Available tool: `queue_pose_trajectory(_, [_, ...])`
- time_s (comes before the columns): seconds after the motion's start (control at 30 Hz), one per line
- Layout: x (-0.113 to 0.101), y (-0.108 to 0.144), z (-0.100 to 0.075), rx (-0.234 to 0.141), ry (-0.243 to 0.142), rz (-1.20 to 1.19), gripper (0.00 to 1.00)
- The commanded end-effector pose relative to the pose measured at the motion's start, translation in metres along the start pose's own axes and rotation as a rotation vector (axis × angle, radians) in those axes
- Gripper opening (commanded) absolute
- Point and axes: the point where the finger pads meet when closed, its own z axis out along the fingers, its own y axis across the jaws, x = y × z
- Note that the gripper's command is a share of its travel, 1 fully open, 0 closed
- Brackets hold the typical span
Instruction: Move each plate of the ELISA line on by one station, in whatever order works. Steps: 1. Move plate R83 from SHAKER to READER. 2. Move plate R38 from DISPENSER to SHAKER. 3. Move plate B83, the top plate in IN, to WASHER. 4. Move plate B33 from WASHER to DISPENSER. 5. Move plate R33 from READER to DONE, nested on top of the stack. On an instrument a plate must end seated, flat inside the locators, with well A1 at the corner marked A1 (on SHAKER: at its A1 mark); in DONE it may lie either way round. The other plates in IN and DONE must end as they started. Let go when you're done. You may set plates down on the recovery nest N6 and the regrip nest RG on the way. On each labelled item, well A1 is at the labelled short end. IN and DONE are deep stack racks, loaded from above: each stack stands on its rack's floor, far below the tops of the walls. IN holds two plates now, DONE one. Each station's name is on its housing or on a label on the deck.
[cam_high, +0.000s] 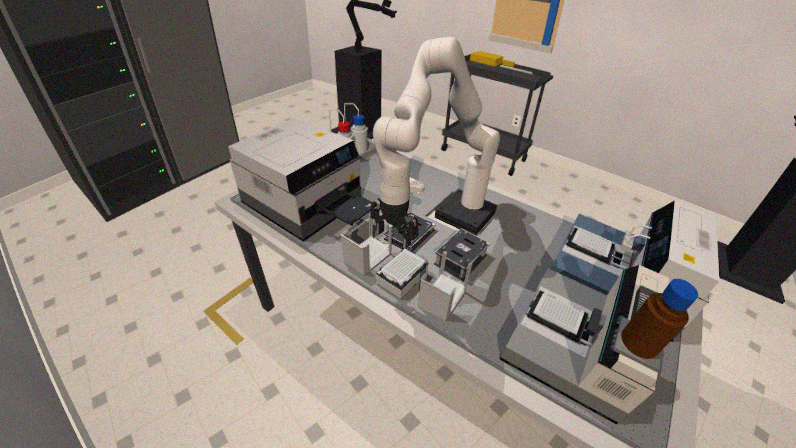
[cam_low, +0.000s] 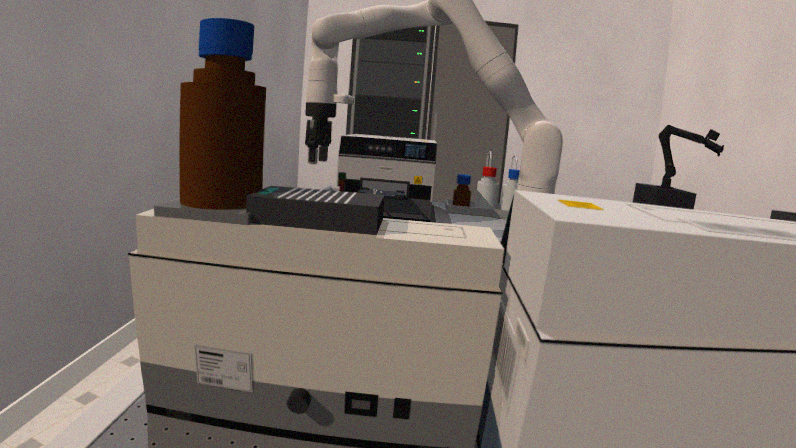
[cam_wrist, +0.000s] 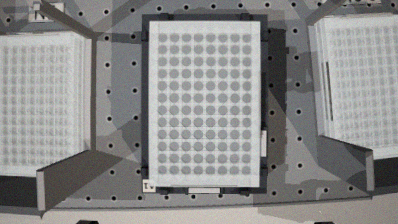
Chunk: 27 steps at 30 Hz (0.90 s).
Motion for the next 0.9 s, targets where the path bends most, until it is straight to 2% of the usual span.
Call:
queue_pose_trajectory(0.0, [-0.001,-0.001,0.000,0.000,-0.001,-0.001,1.00])
queue_pose_trajectory(0.7, [-0.001,-0.001,0.000,0.000,-0.001,-0.001,1.00])
queue_pose_trajectory(0.87, [0.015,0.001,-0.001,-0.008,-0.005,0.009,1.00])
